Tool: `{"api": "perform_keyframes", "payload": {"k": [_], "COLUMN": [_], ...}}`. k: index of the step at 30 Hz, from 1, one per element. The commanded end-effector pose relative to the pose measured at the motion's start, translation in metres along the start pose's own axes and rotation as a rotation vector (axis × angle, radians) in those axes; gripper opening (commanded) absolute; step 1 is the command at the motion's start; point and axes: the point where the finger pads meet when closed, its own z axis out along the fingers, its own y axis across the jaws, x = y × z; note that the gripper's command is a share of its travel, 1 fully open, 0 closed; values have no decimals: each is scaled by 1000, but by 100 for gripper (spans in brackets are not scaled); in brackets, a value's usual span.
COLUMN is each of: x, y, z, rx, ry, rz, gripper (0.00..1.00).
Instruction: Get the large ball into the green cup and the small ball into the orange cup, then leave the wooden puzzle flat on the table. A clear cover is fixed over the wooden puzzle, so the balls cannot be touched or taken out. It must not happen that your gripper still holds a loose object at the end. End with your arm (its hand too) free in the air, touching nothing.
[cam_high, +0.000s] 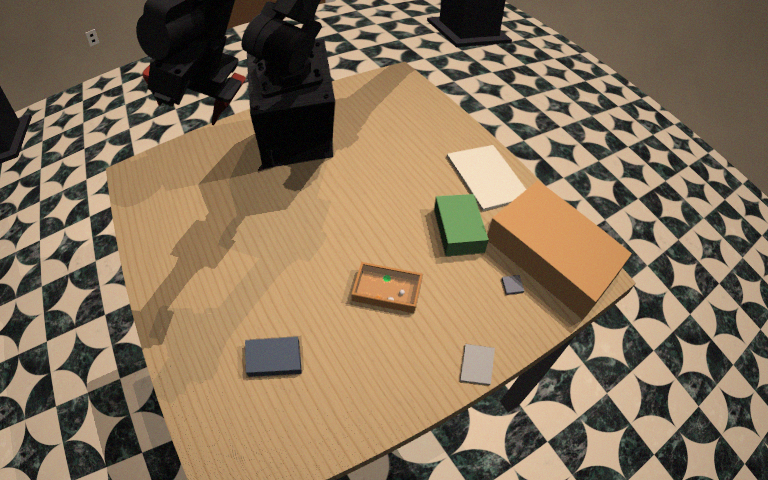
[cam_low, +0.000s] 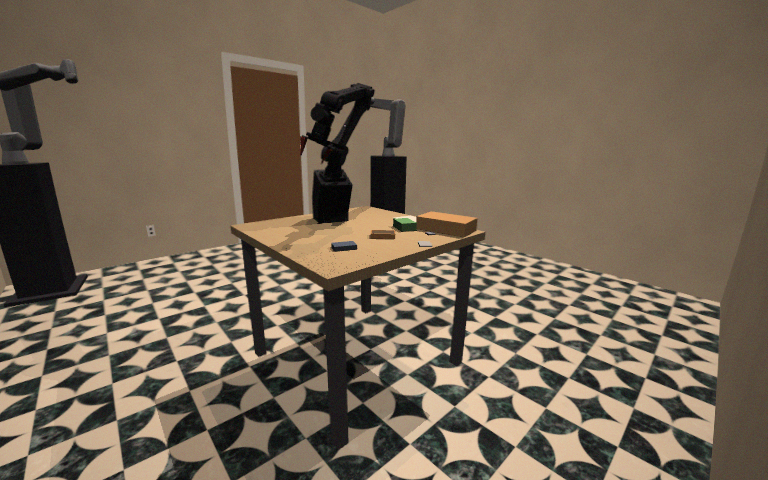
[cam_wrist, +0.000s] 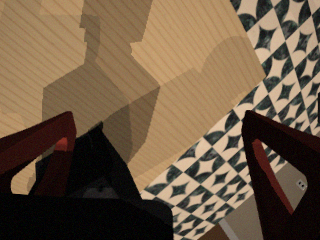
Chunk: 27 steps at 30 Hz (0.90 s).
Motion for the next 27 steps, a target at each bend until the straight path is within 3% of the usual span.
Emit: {"api": "perform_keyframes", "payload": {"k": [1,5,8,10,11,14,17,21,25,27], "x": [-41,-77,-103,-103,-86,-117,-89,-71,-48,-48], "y": [4,44,98,98,121,192,255,341,382,382], "z": [-9,16,40,40,64,72,100,110,117,117], "rx": [-8,-67,-124,-124,-153,-193,-243,-293,-316,-316], "ry": [-69,-99,-132,-132,-96,-186,-188,-275,-313,-313], "rz": [-97,-310,-526,-526,-614,-845,-1043,-1316,-1447,-1447], "gripper": [100,100,100,100,100,100,100,100,100,100]}}
